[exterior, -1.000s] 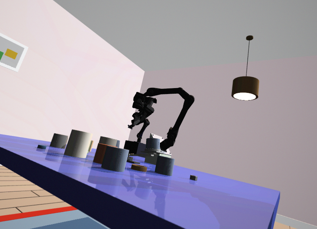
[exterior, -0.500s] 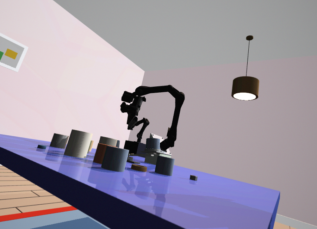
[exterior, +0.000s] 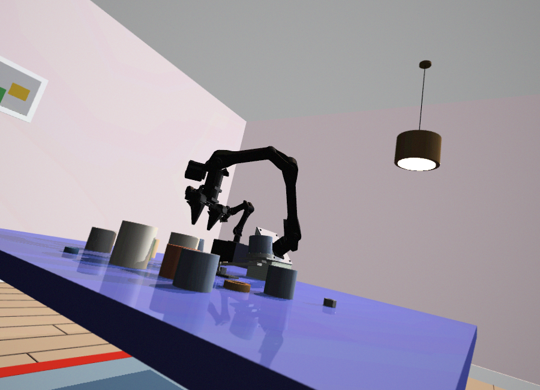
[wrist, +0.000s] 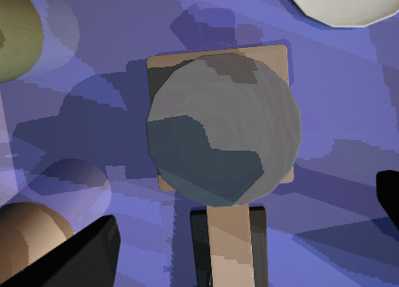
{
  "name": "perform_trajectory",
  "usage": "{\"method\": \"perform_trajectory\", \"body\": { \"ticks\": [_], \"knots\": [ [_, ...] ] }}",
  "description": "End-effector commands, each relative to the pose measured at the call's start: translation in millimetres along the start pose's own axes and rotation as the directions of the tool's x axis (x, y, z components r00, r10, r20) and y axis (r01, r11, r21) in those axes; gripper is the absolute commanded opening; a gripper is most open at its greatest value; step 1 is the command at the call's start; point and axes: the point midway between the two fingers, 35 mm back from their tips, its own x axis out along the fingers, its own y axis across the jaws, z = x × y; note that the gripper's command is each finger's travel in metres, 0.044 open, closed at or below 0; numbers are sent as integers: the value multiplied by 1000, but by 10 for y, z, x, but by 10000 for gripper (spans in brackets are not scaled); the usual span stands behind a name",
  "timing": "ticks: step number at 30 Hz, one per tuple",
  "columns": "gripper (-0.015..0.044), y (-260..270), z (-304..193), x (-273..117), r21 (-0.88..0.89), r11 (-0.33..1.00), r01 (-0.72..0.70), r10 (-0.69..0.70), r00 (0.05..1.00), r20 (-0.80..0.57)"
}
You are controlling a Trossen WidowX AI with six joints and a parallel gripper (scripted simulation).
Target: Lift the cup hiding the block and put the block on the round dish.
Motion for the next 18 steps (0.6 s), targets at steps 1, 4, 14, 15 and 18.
{"method": "perform_trajectory", "body": {
  "ticks": [1, 4, 14, 15, 18],
  "knots": [
    [440, 54, 75, 114, 82, 996, 41, -42, 999, 8],
    [440, 54, 75, 114, 82, 996, 41, -42, 999, 8],
    [440, 48, 75, 267, 82, 996, 41, -42, 999, 8],
    [440, 48, 76, 275, 82, 996, 41, -42, 999, 8],
    [440, 50, 78, 322, 82, 996, 41, -42, 999, 8]
  ]
}}
